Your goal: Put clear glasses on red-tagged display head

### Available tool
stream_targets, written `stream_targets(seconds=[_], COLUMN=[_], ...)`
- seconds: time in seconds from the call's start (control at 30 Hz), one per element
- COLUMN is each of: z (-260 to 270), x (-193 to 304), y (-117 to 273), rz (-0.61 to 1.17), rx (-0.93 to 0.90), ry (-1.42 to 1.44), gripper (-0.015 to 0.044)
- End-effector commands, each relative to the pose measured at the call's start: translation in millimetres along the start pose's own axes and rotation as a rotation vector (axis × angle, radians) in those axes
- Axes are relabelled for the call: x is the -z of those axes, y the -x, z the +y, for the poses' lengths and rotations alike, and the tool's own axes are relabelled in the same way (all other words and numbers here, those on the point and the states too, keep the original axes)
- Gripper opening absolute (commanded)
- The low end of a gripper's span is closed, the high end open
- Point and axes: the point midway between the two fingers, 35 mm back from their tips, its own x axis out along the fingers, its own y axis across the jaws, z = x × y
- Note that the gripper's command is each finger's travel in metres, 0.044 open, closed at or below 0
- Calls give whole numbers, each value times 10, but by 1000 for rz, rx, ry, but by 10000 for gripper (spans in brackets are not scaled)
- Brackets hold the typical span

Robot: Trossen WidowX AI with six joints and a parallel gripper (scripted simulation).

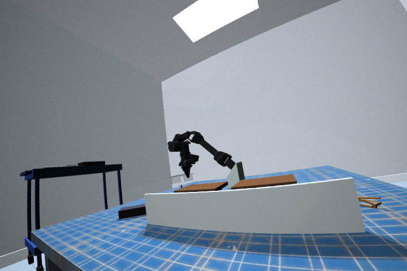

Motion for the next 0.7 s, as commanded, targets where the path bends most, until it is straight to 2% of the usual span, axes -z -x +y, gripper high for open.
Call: stream_targets(seconds=[0.0, 0.4, 0.67], z=[34, 39, 43], x=[-7, -3, -5], y=[-10, -562, -598], rz=[1, 3, 3], rx=[-5, -7, -7], ry=[22, 22, 22], gripper=[0, 0, 0])
